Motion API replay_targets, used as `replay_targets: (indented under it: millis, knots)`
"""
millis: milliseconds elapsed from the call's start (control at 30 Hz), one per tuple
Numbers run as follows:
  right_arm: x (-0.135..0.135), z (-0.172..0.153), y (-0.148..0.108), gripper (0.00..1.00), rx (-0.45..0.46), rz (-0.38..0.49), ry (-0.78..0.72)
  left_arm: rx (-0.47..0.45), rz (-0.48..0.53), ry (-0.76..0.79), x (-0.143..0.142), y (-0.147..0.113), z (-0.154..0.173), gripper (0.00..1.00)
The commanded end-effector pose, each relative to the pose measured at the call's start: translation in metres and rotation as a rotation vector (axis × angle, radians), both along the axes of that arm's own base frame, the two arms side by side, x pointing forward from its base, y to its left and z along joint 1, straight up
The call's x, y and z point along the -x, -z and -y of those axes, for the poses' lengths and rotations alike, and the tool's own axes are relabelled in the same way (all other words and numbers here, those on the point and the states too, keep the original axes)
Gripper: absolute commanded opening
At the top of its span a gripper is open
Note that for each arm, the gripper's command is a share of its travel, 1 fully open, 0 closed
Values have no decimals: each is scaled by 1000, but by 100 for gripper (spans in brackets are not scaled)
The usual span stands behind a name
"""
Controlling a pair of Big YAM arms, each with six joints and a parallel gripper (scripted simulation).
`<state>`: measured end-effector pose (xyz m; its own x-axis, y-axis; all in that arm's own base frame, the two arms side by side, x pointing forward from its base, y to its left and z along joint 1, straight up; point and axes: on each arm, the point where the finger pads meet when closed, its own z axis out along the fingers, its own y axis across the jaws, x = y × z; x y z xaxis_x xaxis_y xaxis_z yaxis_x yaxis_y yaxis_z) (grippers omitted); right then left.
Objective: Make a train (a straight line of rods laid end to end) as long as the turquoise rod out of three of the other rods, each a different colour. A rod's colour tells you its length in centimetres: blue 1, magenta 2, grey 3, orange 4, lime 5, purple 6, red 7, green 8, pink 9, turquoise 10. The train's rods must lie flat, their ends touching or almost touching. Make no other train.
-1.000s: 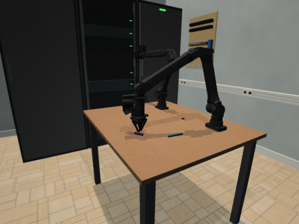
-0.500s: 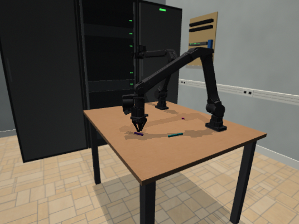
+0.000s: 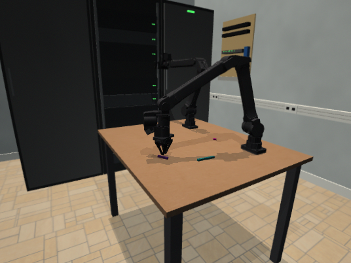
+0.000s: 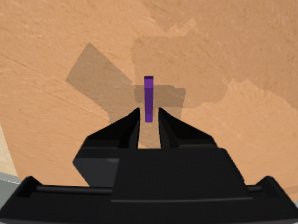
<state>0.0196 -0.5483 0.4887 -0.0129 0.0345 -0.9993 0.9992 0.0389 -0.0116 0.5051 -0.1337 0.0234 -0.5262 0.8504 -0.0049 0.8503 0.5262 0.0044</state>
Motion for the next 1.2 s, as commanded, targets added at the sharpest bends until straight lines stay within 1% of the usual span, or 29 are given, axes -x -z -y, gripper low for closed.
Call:
replay_targets:
  millis: [0,300,433,500,567,933,1167]
  knots:
    - [9,-4,-12,100,35,13,19,3,13,11,-12,-1,8,23]
    - [9,-4,-12,100,35,13,19,3,13,11,-12,0,8,23]
    - [9,-4,-12,100,35,13,19,1,6,11,-6,9,6,23]
    - [9,-4,-12,100,35,13,19,1,6,11,-6,9,6,23]
    - [9,-4,-12,100,35,13,19,-3,-9,11,0,15,4,23]
    - [9,-4,-12,100,35,13,19,-3,-8,11,1,29,4,23]
    - [9,-4,-12,100,35,13,19,-3,-8,11,1,33,4,23]
